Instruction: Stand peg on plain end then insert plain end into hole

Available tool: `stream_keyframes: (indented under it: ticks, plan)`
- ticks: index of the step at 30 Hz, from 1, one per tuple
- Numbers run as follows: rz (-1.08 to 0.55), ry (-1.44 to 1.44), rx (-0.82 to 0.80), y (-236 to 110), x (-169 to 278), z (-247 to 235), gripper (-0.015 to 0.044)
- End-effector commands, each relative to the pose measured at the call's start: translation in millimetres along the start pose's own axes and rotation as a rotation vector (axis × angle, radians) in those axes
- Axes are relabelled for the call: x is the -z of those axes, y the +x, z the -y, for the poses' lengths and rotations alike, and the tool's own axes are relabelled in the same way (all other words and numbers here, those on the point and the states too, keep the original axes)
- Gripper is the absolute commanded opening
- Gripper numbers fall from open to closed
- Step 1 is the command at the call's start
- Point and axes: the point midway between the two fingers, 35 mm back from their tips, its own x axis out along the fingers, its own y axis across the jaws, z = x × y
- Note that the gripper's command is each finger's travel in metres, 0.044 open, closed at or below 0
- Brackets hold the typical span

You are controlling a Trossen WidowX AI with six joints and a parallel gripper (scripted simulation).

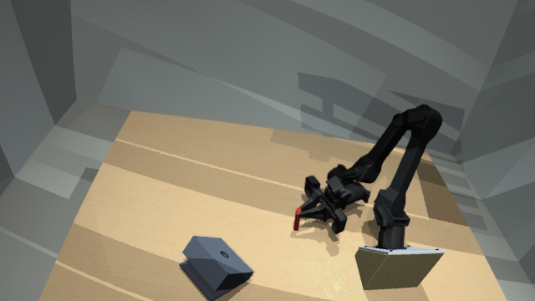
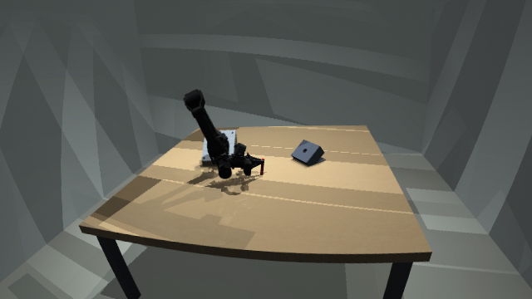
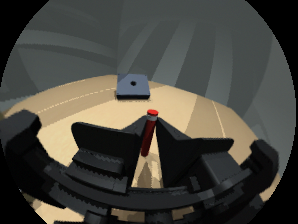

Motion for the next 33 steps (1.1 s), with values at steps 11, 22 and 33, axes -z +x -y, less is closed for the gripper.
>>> stream_keyframes:
  ticks: [11,22,33]
  plan:
    - [0.010,-0.003,-0.002,-2.8,3.1,-0.6,0.0049]
    - [0.033,-0.008,-0.004,-4.2,4.3,-1.0,0.0049]
    - [0.056,-0.012,-0.006,-5.6,5.3,-1.3,0.0049]
